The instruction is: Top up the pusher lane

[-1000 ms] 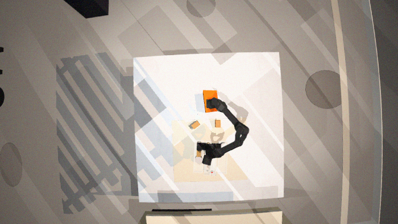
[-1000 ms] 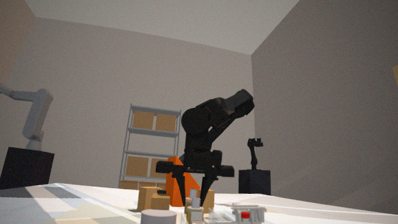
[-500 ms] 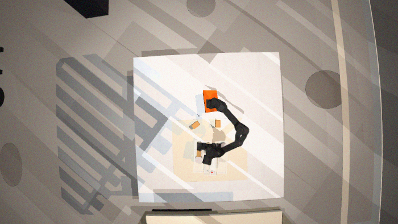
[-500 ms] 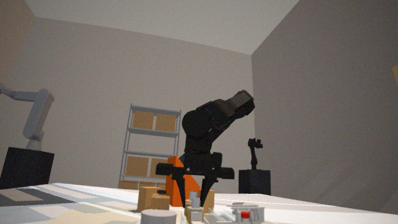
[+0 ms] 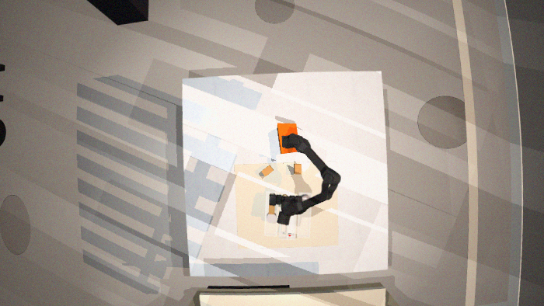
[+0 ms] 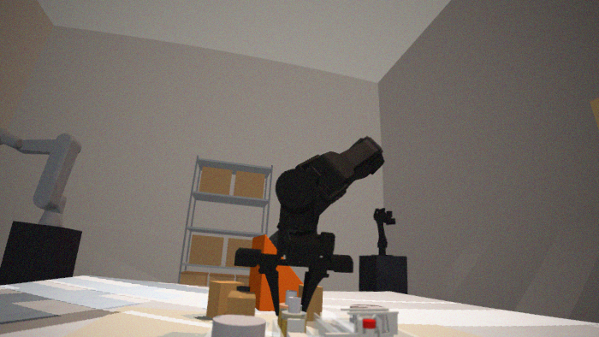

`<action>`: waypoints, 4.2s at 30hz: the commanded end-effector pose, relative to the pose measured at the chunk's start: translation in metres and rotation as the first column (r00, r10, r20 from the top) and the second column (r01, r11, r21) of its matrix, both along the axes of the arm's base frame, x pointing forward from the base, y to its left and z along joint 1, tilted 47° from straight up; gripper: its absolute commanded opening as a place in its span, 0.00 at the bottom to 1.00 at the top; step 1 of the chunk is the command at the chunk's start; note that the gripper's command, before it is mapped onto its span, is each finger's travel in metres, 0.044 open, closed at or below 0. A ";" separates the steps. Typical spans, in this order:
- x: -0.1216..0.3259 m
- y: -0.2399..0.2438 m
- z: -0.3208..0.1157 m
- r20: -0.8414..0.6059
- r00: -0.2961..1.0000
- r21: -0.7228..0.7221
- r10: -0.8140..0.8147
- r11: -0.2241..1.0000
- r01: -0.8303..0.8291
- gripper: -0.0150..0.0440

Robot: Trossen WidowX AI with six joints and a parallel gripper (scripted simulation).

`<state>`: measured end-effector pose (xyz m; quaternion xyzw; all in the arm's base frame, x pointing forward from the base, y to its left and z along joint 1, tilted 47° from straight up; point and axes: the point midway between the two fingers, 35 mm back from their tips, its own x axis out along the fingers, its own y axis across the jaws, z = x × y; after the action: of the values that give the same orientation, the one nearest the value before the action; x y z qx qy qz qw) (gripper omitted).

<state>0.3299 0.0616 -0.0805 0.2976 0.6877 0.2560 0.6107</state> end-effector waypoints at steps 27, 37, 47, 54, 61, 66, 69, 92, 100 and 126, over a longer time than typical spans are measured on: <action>0.000 0.006 -0.002 0.014 1.000 0.009 -0.005 1.000 0.005 0.25; -0.001 0.006 -0.001 0.014 1.000 0.009 -0.005 1.000 0.005 0.25; -0.003 0.006 -0.001 0.014 1.000 0.009 -0.005 1.000 0.005 0.25; -0.004 0.006 -0.001 0.014 1.000 0.009 -0.005 1.000 0.005 0.25; -0.005 0.006 -0.001 0.014 1.000 0.009 -0.005 1.000 0.005 0.25; -0.006 0.006 -0.001 0.014 1.000 0.009 -0.005 1.000 0.005 0.25; -0.007 0.006 -0.001 0.014 1.000 0.009 -0.005 1.000 0.005 0.25; -0.010 0.005 -0.002 0.013 1.000 0.009 -0.005 1.000 0.005 0.48; -0.010 0.005 -0.002 0.013 1.000 0.009 -0.005 1.000 0.005 0.72; -0.045 -0.011 0.015 0.012 1.000 0.008 -0.005 1.000 0.005 0.72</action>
<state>0.2945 0.0521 -0.0667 0.3033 0.6826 0.2594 0.6122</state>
